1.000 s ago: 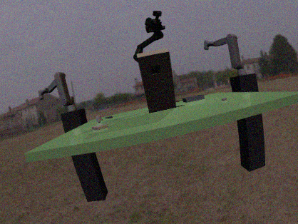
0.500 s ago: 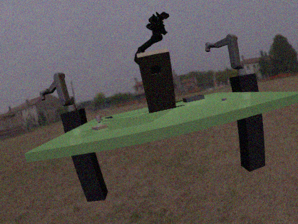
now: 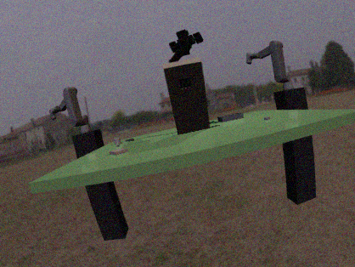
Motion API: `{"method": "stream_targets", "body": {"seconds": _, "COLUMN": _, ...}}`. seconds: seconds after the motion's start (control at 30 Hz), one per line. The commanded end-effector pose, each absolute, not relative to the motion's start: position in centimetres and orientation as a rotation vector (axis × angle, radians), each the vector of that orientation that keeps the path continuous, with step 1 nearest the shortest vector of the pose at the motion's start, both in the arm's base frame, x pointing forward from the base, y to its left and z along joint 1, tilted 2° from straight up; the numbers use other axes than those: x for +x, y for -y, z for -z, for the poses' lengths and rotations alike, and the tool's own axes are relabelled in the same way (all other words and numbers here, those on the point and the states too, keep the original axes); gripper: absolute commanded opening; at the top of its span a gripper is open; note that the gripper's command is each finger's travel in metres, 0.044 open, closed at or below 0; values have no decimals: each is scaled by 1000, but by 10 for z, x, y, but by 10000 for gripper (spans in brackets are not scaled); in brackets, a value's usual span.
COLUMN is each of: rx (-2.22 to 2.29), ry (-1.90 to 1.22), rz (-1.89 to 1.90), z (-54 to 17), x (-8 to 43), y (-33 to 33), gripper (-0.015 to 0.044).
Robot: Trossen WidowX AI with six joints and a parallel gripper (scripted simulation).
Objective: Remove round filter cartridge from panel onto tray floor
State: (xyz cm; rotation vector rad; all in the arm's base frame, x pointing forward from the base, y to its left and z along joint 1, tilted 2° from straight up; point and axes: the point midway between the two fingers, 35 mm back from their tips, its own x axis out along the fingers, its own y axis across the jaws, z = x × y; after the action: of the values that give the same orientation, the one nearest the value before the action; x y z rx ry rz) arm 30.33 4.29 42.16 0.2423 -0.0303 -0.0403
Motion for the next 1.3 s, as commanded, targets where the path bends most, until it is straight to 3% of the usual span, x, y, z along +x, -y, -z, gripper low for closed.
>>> {"method": "stream_targets", "body": {"seconds": 0.0, "rx": 296, "ry": -234, "rz": 68, "z": -348, "x": 298, "y": -16, "gripper": 95}}
{"method": "stream_targets", "body": {"seconds": 0.23, "rx": 474, "ry": -572, "rz": 149, "z": -261, "x": 267, "y": 13, "gripper": 95}}
{"method": "stream_targets", "body": {"seconds": 1.27, "rx": 483, "ry": -581, "rz": 152, "z": -243, "x": 292, "y": 14, "gripper": 95}}
